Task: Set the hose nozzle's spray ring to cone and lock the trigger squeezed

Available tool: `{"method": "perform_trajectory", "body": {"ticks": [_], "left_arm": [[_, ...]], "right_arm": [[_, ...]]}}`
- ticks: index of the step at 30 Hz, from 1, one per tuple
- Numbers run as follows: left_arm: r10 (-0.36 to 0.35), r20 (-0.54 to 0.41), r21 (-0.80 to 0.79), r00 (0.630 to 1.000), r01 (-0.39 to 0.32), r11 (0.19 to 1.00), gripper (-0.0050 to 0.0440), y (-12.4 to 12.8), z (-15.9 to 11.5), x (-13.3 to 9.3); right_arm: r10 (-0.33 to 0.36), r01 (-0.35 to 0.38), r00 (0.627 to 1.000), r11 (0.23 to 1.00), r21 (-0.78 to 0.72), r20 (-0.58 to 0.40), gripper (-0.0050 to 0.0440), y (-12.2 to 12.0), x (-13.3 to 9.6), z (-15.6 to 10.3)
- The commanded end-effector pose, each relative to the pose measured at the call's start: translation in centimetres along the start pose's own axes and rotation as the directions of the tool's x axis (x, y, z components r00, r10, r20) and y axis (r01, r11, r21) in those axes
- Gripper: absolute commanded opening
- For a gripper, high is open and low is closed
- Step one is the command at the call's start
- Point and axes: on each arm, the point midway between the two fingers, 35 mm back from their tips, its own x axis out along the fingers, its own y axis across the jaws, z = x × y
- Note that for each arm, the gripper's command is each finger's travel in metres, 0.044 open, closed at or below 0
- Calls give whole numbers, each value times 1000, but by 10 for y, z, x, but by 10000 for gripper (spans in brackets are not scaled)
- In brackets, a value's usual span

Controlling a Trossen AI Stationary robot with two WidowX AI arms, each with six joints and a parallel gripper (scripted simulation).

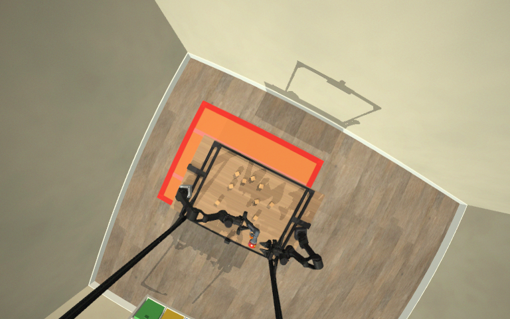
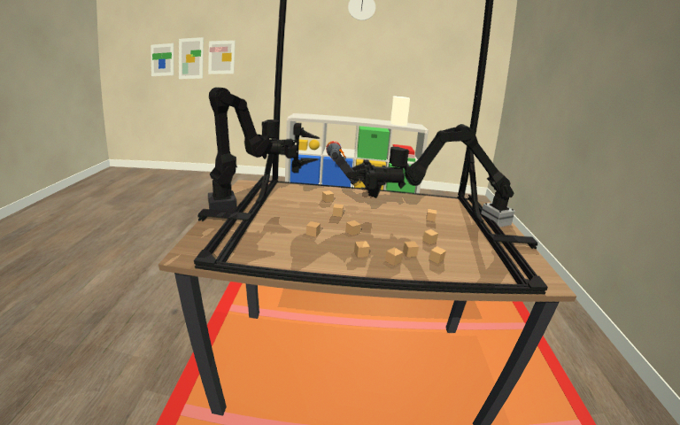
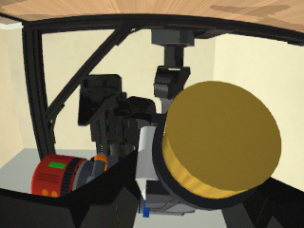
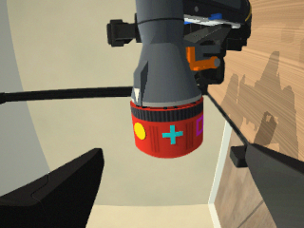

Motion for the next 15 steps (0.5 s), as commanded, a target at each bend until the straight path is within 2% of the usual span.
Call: {"method": "perform_trajectory", "body": {"ticks": [1,15], "left_arm": [[-1,-16,-1,1000,1,1000,0,0,-4,0],[-1,-16,-1,1000,1,1000,0,0,-4,0]], "right_arm": [[5,-5,1000,1000,6,1,400,1,9,-1],[5,-5,1000,1000,6,1,400,2,28,-2]]}}
